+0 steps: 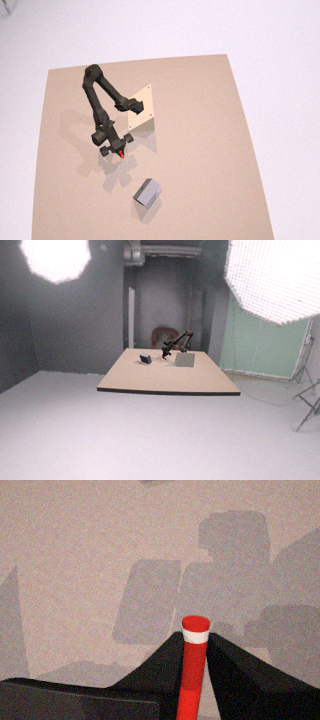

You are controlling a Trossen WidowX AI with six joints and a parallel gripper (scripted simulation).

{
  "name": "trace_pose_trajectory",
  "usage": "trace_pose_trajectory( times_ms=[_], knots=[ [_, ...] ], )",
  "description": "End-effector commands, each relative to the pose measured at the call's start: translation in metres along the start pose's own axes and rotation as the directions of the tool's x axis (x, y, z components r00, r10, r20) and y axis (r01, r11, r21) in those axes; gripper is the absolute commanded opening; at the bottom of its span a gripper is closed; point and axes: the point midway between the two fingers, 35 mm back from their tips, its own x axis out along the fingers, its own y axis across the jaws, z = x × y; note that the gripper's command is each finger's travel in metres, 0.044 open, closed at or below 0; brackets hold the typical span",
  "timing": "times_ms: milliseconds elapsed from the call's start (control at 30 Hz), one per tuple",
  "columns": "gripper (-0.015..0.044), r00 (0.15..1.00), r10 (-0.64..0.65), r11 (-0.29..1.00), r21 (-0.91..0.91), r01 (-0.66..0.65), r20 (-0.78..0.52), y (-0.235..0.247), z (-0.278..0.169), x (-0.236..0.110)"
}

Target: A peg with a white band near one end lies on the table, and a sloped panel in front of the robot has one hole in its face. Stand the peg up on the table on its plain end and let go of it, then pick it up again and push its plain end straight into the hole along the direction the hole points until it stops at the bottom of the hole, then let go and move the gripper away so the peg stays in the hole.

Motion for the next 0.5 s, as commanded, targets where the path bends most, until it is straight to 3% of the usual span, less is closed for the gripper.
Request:
trace_pose_trajectory(
  times_ms=[0,467],
  knots=[
    [0.0049,1.000,0.005,1.000,-0.004,-0.005,0.027,0.0025,-0.0024,-0.0013],
    [0.0049,0.989,0.006,1.000,-0.006,-0.005,0.148,0.0024,-0.0075,-0.0093]
  ],
)
